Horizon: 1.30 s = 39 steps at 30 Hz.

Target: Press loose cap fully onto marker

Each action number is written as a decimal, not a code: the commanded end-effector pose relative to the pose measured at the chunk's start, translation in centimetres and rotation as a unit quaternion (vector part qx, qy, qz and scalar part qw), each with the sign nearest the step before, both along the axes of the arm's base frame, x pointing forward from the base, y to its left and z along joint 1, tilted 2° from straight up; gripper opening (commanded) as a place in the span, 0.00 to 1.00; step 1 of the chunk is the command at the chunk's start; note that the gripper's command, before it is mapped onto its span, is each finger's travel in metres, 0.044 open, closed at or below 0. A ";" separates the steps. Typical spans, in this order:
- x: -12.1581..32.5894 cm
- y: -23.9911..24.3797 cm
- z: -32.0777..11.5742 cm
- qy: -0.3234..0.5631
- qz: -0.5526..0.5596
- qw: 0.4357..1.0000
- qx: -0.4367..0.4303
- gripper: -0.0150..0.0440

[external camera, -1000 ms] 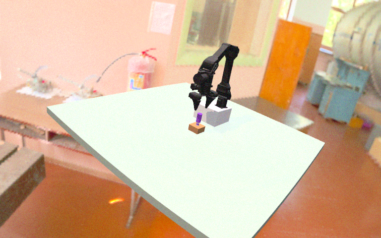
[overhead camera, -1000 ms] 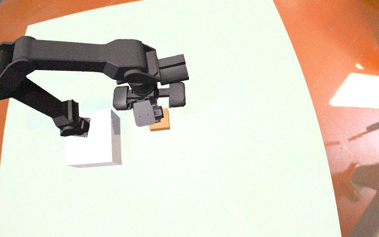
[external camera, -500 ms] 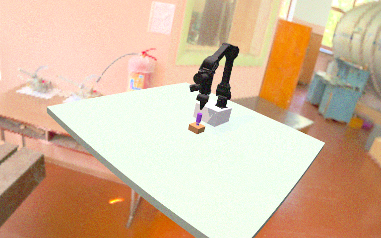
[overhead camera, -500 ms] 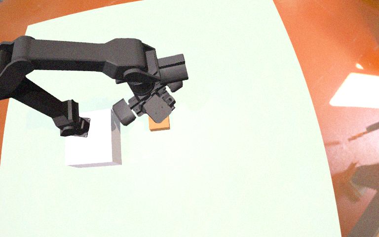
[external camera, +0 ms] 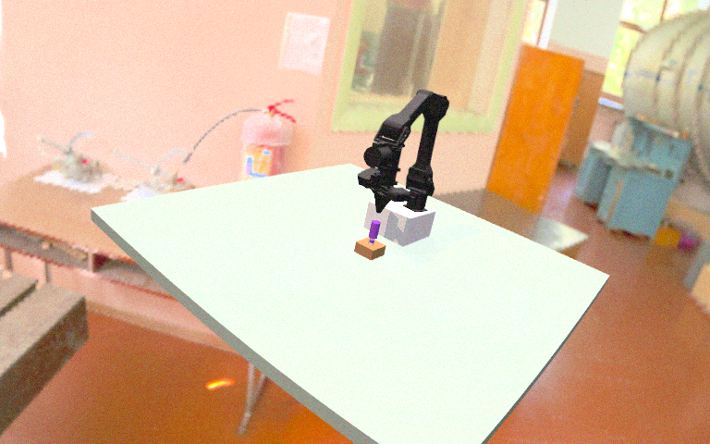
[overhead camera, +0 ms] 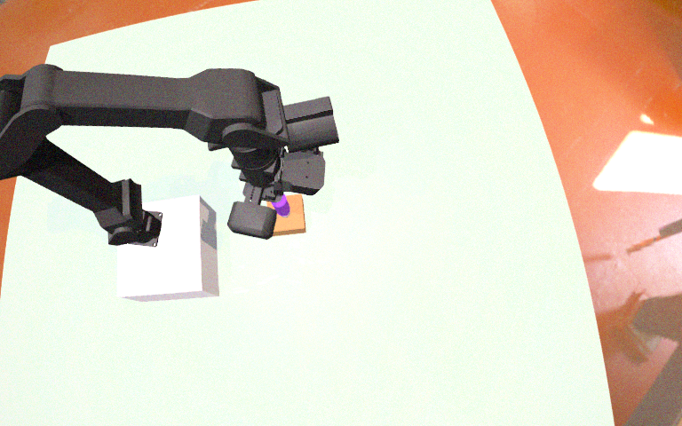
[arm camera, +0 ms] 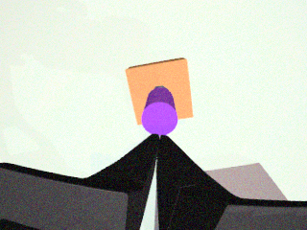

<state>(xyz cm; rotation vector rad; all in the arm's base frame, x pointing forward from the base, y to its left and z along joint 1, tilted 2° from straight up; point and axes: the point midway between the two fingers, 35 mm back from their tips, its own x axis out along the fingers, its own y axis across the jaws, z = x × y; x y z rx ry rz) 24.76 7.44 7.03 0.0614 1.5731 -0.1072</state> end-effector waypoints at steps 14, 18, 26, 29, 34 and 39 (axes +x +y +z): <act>0.0 0.0 -0.2 0.003 0.156 0.988 0.000 0.25; 0.1 0.0 -0.7 0.003 0.156 0.988 0.000 0.25; 0.1 -0.1 -1.8 0.003 0.156 0.988 0.000 0.25; 0.1 -0.1 -2.2 0.003 0.156 0.988 0.000 0.25; 0.1 -0.1 -2.9 0.003 0.156 0.988 0.000 0.25; 0.1 -0.1 -3.6 0.003 0.156 0.988 0.000 0.25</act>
